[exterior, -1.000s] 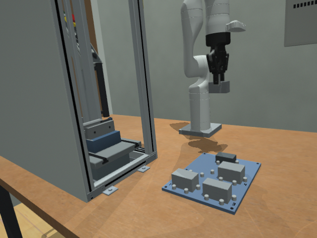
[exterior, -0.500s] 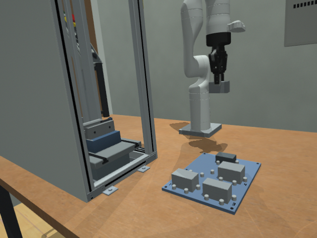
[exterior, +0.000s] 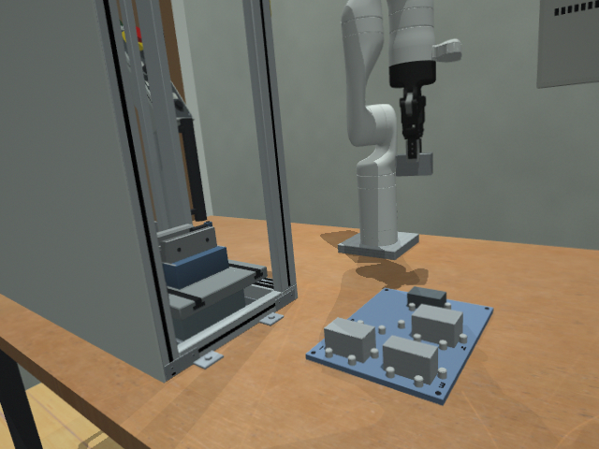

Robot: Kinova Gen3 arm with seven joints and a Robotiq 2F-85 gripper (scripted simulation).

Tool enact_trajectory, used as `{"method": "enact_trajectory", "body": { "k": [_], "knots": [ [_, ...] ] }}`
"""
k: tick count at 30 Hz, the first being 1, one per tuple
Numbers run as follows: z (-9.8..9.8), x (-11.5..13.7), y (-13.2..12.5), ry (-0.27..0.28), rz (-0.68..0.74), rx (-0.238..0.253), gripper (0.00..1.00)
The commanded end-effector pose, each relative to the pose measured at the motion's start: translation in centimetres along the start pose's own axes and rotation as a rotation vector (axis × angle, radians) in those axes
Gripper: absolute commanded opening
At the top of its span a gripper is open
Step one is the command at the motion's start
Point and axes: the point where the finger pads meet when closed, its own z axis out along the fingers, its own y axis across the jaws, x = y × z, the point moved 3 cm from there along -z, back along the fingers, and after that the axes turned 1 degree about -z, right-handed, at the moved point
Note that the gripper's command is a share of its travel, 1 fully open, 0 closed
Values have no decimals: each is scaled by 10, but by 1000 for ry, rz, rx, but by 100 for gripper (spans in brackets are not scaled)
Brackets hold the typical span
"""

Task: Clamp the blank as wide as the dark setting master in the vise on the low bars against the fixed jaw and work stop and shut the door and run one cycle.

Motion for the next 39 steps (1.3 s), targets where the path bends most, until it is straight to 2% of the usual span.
{"method": "enact_trajectory", "body": {
  "k": [1,2,14,19,31,36,39],
  "knots": [
    [0,0,0,2,-151,-1,10],
    [0,0,0,2,-197,-1,10],
    [0,0,0,2,-197,-1,10],
    [0,0,0,2,-427,-1,10],
    [0,0,0,2,-427,-1,10],
    [0,0,0,2,-657,-1,10],
    [0,0,0,2,-657,-1,10]
  ]
}}
